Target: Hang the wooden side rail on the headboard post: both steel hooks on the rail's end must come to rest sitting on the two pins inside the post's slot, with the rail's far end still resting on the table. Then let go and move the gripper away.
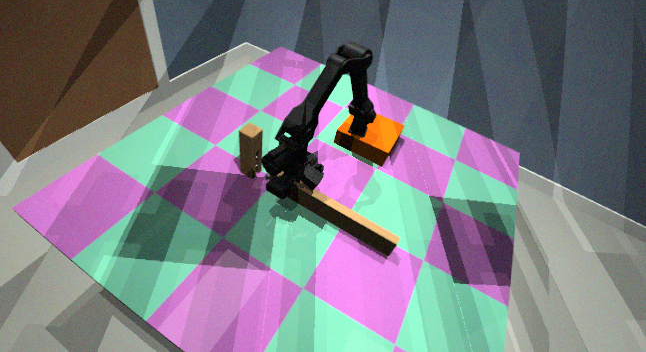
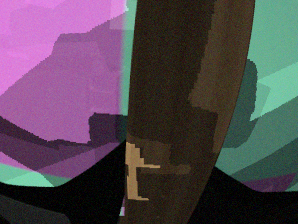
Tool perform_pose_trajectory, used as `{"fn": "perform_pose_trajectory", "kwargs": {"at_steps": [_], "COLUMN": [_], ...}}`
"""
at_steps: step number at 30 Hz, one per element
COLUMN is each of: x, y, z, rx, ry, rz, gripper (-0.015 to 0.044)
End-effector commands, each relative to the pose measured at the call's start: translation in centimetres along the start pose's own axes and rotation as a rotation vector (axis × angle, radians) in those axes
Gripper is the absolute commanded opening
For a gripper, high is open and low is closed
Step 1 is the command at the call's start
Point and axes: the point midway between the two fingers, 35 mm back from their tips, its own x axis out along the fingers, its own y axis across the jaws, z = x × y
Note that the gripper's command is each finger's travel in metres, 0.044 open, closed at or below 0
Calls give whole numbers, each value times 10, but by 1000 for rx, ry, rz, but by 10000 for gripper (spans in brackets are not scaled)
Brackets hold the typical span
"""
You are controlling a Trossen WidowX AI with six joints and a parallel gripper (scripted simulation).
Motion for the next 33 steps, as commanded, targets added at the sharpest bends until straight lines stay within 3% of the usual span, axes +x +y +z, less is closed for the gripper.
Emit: {"fn": "perform_pose_trajectory", "kwargs": {"at_steps": [1, 33], "x": [0, -2], "y": [6, 3], "z": [1, 0], "rx": [-14, -14], "ry": [-3, -3], "rz": [10, 10], "gripper": [0, 0]}}
